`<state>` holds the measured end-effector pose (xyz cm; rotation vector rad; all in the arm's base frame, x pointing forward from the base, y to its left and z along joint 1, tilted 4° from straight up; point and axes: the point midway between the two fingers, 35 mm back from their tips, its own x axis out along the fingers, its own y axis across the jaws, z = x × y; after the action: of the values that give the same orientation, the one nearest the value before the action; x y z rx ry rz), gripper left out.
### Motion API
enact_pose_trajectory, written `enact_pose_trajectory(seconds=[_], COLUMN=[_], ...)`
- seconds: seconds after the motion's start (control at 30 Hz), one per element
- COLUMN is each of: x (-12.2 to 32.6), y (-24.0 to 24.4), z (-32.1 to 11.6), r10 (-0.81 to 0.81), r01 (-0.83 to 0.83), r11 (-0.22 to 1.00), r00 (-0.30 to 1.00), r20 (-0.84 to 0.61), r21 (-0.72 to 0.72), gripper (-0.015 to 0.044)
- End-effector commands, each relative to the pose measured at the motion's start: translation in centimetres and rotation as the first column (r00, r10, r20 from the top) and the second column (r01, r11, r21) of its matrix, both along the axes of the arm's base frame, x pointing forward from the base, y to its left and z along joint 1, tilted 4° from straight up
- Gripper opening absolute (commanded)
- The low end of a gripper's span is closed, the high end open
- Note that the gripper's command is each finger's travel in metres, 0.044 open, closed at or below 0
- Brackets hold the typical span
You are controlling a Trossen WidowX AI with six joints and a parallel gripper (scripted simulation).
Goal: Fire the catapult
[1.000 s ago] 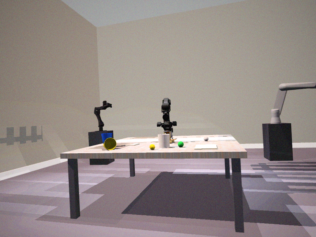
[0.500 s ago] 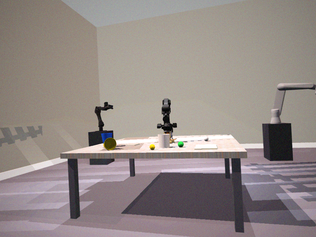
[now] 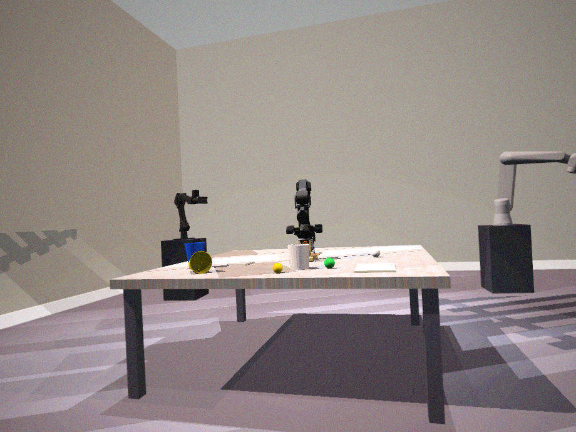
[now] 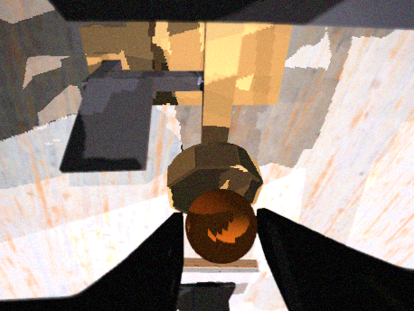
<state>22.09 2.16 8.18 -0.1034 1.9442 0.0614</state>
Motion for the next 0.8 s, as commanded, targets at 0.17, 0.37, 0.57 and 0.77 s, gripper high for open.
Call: enact_pose_trajectory(seconds=[0.17,0.37,0.57,0.77], x=[0.5,-0.5,5.3,13.9], y=[0.1,0.0,0.6,1.2], z=[5.1,11.0,10.4,13.2], r10=[0.0,-0.002,-0.012,-0.032], r01=[-0.002,-0.008,-0.007,-0.023], r11=[1.0,0.999,0.999,0.995], r00=[0.989,0.95,0.931,0.836], r20=[0.145,0.312,0.366,0.547], r21=[0.015,0.032,0.053,0.093], gripper=[0.0394,0.044,0.044,0.044])
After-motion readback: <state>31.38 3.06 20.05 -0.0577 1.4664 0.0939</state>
